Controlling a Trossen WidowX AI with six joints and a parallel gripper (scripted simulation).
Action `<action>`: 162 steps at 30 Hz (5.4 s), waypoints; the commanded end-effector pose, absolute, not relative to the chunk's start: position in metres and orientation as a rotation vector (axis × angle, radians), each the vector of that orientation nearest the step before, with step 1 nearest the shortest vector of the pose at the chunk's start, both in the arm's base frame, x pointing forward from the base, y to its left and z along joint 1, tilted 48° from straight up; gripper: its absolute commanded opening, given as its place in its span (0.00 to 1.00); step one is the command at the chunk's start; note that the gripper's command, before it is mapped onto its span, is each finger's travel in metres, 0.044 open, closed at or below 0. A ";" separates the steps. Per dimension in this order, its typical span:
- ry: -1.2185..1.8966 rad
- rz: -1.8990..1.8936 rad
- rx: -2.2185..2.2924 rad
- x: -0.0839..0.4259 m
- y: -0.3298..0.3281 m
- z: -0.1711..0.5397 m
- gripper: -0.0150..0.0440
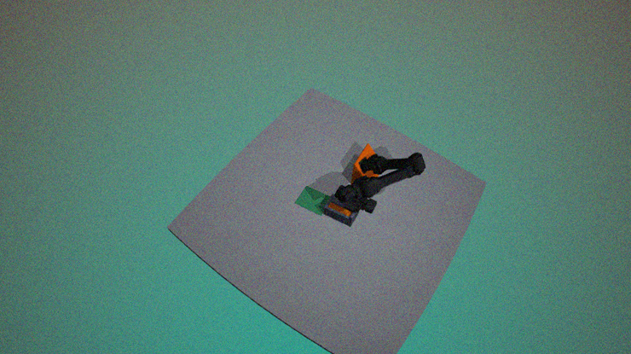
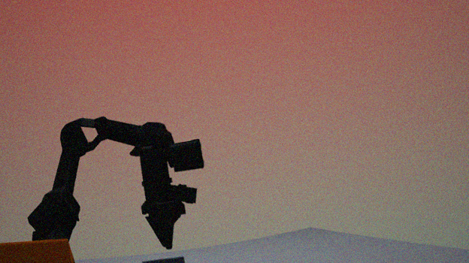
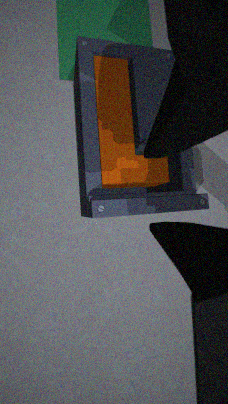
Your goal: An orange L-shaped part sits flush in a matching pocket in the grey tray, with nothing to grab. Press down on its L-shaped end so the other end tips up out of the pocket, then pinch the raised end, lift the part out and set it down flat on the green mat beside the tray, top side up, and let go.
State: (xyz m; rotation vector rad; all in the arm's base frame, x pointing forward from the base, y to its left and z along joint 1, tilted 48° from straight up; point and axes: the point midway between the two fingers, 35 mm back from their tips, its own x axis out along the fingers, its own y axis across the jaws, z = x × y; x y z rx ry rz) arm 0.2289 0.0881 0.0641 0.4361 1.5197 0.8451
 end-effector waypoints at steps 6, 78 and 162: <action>1.538 0.861 0.449 0.213 0.120 0.038 0.56; 1.539 0.859 0.447 0.226 0.066 0.087 0.56; 1.952 -0.554 1.519 0.241 0.069 -0.018 0.73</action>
